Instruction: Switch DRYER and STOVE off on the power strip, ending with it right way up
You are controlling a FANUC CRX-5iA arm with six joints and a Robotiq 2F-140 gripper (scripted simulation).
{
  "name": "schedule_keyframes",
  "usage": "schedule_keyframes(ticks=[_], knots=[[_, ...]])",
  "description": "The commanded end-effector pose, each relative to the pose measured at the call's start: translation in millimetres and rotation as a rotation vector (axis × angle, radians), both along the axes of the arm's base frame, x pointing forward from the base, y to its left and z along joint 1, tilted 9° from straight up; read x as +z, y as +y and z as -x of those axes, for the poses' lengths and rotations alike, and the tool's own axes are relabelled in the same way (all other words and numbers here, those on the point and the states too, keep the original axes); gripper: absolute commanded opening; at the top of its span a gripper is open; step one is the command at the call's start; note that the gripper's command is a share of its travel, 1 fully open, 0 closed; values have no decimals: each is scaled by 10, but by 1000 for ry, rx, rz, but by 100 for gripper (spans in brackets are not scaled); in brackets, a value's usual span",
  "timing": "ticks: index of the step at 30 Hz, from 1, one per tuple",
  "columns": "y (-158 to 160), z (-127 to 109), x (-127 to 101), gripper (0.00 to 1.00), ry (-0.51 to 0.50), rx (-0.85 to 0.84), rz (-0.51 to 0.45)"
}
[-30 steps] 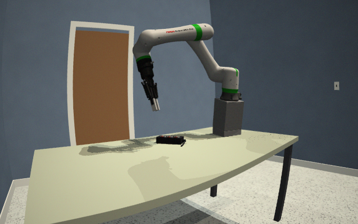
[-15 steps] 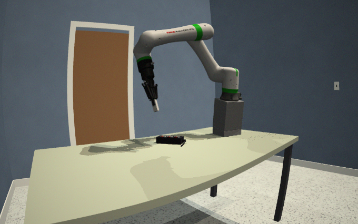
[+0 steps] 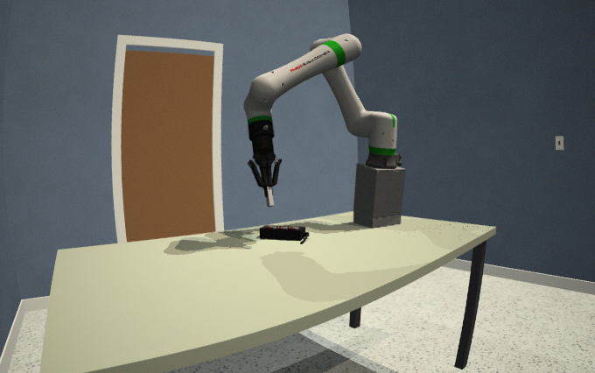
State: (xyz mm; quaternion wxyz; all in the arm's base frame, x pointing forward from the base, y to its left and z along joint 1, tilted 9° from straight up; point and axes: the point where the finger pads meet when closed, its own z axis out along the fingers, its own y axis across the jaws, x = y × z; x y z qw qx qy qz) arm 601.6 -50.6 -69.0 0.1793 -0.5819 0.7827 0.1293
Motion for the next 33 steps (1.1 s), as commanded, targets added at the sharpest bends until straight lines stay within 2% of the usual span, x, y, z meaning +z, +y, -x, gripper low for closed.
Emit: schedule_keyframes(ticks=[1, 2, 5, 8, 33], knots=[[-55, 206, -208, 0, 23, -198, 33], [-89, 323, -296, 0, 38, -278, 35], [-89, 323, -296, 0, 38, -278, 35], [-139, 489, -408, 0, 57, -382, 37], [-141, 493, -411, 0, 57, -385, 37]])
